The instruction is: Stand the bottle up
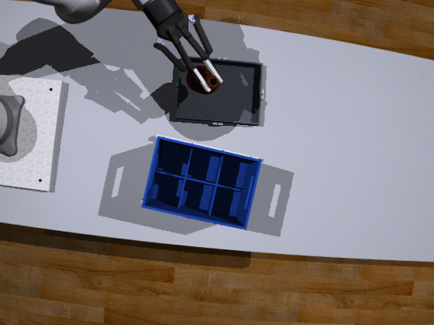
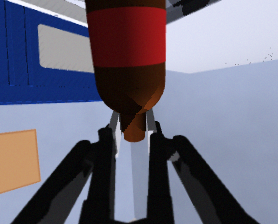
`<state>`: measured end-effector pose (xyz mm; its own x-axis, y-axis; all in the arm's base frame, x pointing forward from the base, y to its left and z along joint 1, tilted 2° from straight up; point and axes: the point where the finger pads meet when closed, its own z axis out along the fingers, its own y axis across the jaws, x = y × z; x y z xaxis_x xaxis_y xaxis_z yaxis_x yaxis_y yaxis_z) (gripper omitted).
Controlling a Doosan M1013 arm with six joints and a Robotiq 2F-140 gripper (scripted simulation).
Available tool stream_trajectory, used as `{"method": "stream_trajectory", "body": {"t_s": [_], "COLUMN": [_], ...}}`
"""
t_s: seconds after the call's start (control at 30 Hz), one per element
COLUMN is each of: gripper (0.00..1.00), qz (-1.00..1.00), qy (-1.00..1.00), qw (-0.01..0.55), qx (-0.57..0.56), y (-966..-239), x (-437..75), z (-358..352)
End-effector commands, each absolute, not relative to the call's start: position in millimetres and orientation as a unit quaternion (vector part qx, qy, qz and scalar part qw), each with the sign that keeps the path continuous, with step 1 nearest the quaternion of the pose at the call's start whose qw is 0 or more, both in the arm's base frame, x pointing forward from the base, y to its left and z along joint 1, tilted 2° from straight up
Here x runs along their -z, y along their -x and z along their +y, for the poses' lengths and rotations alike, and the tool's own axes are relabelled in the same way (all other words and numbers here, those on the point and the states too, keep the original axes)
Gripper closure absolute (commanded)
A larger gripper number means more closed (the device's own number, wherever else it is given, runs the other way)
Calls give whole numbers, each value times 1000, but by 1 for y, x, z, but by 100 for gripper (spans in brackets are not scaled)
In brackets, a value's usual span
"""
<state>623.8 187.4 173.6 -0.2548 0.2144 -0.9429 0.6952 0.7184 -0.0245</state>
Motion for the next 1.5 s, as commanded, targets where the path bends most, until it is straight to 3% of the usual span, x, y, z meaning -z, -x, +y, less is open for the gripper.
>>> {"method": "stream_trajectory", "body": {"t_s": [0.0,1.47], "gripper": [90,90], "qz": [759,759], "qy": [-300,-300], "qw": [532,532], "qx": [226,226], "y": [-624,-624], "x": [-174,-148], "z": [187,187]}}
